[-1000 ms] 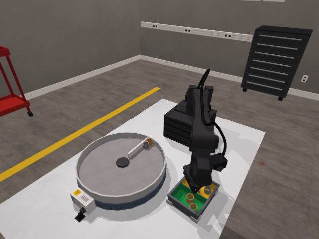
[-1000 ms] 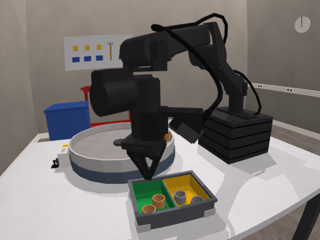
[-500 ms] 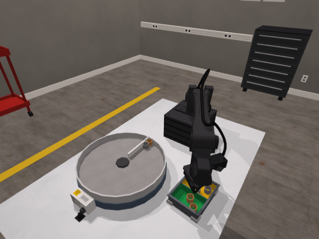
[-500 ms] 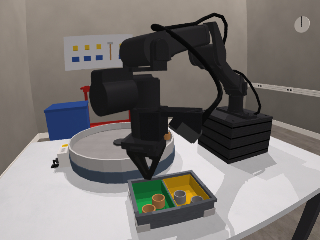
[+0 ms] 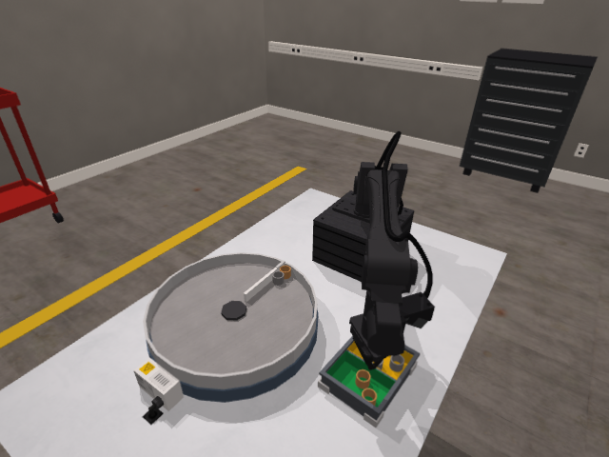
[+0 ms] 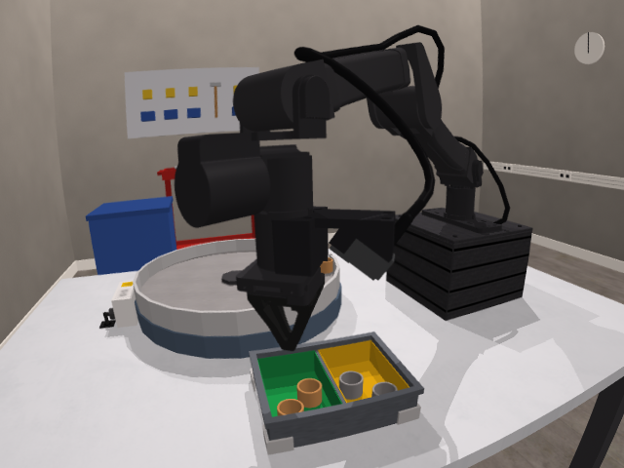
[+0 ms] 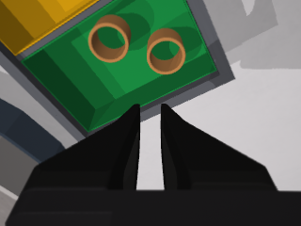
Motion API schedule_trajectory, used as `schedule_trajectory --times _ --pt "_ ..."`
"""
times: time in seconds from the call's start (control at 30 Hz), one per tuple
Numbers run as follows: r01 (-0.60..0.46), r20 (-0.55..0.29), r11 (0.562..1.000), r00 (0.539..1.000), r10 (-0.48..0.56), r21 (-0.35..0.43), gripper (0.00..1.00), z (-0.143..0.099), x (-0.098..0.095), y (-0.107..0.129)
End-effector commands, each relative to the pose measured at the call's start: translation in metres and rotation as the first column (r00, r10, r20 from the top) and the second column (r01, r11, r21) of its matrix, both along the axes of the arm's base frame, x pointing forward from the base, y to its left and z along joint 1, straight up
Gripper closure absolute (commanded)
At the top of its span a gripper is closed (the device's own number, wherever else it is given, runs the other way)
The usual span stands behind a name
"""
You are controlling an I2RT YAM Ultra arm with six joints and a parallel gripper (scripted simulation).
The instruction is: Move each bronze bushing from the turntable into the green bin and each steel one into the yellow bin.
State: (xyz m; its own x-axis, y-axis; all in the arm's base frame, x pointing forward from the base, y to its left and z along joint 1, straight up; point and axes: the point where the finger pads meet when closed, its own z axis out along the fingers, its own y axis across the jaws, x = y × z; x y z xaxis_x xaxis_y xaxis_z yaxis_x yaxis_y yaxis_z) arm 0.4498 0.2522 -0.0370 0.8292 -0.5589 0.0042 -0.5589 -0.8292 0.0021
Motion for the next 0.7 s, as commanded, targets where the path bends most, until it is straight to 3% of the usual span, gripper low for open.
schedule_trajectory --times 0.0,0.17,0.23,0.67 --pt "-0.002 0.029 1.000 1.000 0.002 0.014 0.88 0.018 0.005 0.003" --pt "0.004 0.040 1.000 0.999 -0.005 0.020 0.88 0.024 0.008 0.002" --pt "0.011 0.005 1.000 1.000 -0.011 0.000 0.88 0.014 0.000 -0.005" --pt "0.041 0.025 0.999 0.999 -0.042 0.012 0.88 0.014 0.004 -0.013"
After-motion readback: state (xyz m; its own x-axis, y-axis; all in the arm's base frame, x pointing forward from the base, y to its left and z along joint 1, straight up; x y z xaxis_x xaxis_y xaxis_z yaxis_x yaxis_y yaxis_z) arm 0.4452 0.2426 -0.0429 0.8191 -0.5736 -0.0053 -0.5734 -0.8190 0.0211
